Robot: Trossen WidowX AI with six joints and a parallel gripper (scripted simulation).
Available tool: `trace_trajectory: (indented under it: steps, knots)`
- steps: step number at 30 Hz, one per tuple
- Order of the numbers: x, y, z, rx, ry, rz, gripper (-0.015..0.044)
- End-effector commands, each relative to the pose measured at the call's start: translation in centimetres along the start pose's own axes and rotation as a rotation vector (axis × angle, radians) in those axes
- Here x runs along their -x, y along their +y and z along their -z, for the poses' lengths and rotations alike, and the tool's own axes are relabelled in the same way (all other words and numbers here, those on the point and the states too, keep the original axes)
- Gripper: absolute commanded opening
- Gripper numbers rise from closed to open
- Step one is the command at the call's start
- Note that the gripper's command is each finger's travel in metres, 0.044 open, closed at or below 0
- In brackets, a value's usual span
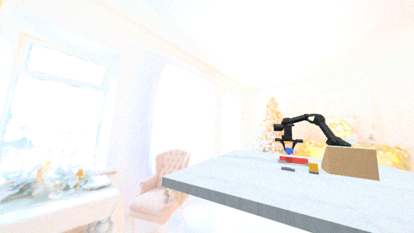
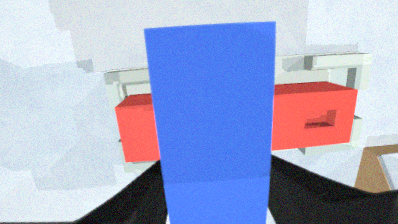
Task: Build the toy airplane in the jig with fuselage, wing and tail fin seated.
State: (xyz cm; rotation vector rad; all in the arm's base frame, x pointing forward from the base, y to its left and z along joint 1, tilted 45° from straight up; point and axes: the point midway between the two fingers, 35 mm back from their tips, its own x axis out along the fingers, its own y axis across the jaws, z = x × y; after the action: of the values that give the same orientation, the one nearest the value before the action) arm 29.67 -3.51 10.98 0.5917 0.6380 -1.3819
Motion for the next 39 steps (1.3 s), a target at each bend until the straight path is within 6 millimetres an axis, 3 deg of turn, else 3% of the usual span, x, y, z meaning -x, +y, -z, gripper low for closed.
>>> trace_trajectory:
  steps: [1, 12, 21, 26, 31, 39]
  knots:
    - [-0.7, -0.2, 0.0, 0.006, -0.006, 0.003, 0.0195]
    - [-2.4, -0.2, -0.1, 0.006, -0.008, 0.003, 0.0195]
    - [-2.5, -0.2, -0.1, 0.006, -0.008, 0.003, 0.0195]
    - [-2.4, -0.1, -0.1, 0.004, -0.003, 0.000, 0.0161]
    - [-2.4, -0.1, -0.1, 0.004, -0.003, 0.000, 0.0030]
    - [-2.4, -0.1, -0.1, 0.004, -0.003, 0.000, 0.0240]
